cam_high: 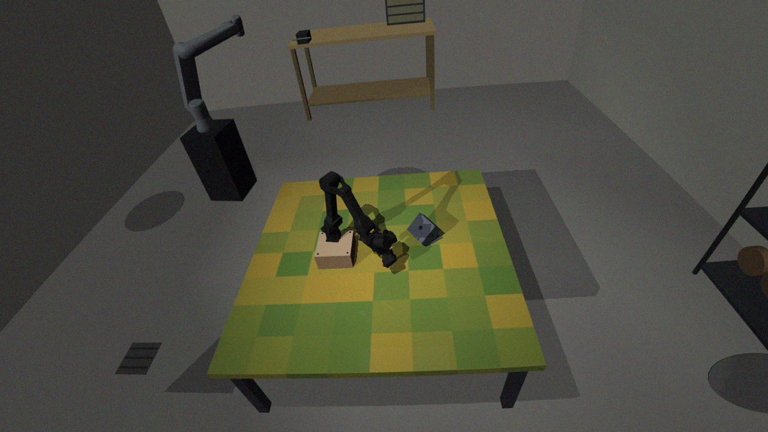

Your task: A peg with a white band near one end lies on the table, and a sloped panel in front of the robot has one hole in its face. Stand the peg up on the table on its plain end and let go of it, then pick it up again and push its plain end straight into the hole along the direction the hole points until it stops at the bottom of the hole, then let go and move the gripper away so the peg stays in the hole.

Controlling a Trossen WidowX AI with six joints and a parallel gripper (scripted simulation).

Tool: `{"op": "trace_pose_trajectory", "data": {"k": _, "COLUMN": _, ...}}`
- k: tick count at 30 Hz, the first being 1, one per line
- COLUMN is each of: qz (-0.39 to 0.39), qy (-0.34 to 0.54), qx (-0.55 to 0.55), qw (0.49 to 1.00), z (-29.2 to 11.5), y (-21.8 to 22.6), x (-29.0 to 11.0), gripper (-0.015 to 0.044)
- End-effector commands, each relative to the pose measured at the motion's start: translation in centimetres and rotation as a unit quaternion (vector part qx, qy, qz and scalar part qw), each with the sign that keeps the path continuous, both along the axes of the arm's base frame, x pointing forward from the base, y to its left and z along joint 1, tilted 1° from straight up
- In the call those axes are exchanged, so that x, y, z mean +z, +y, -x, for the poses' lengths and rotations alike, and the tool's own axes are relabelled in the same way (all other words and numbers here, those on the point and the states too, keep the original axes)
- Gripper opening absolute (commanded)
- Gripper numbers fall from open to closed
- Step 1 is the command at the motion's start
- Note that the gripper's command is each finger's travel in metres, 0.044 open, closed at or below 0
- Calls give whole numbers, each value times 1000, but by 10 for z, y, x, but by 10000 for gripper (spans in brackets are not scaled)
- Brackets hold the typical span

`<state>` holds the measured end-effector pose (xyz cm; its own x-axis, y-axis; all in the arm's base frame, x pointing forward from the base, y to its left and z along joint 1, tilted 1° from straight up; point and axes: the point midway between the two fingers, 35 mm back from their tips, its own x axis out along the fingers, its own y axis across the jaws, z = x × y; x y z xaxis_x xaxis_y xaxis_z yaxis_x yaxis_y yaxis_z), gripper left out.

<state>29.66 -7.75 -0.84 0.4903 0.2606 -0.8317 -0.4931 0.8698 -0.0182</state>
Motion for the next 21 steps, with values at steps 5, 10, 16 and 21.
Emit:
{"op": "trace_pose_trajectory", "data": {"k": 5, "qz": -16, "qy": -30, "qx": 1, "qw": 999, "z": 5, "y": -2, "x": 2, "gripper": 51}}
{"op": "trace_pose_trajectory", "data": {"k": 10, "qz": -27, "qy": -48, "qx": 2, "qw": 998, "z": 8, "y": -4, "x": 4, "gripper": 51}}
{"op": "trace_pose_trajectory", "data": {"k": 16, "qz": -39, "qy": -71, "qx": 2, "qw": 997, "z": 11, "y": -6, "x": 5, "gripper": 51}}
{"op": "trace_pose_trajectory", "data": {"k": 21, "qz": -50, "qy": -89, "qx": 3, "qw": 995, "z": 14, "y": -7, "x": 6, "gripper": 51}}
